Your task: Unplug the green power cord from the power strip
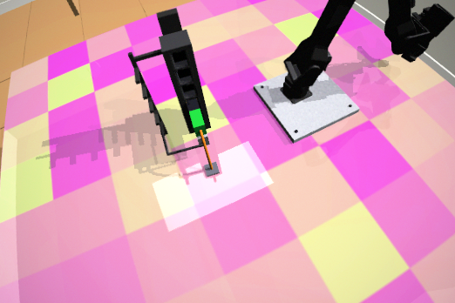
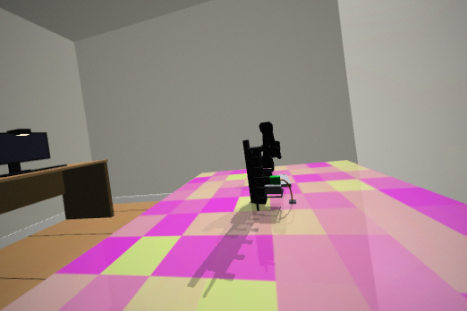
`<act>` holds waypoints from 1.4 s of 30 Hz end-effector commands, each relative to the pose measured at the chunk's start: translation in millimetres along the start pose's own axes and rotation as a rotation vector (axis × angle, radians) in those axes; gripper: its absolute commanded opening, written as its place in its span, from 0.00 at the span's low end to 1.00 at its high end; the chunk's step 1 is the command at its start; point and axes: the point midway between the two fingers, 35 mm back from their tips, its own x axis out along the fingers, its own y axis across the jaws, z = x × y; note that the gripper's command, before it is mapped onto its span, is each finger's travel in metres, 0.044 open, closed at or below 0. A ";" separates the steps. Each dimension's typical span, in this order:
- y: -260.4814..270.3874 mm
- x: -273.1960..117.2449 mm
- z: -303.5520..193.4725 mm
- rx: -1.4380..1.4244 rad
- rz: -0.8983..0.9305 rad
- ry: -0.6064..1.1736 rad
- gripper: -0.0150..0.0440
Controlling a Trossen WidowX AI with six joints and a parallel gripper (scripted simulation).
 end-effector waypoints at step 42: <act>-53.5 -530.5 -66.4 0.281 -1.204 -1.032 0.53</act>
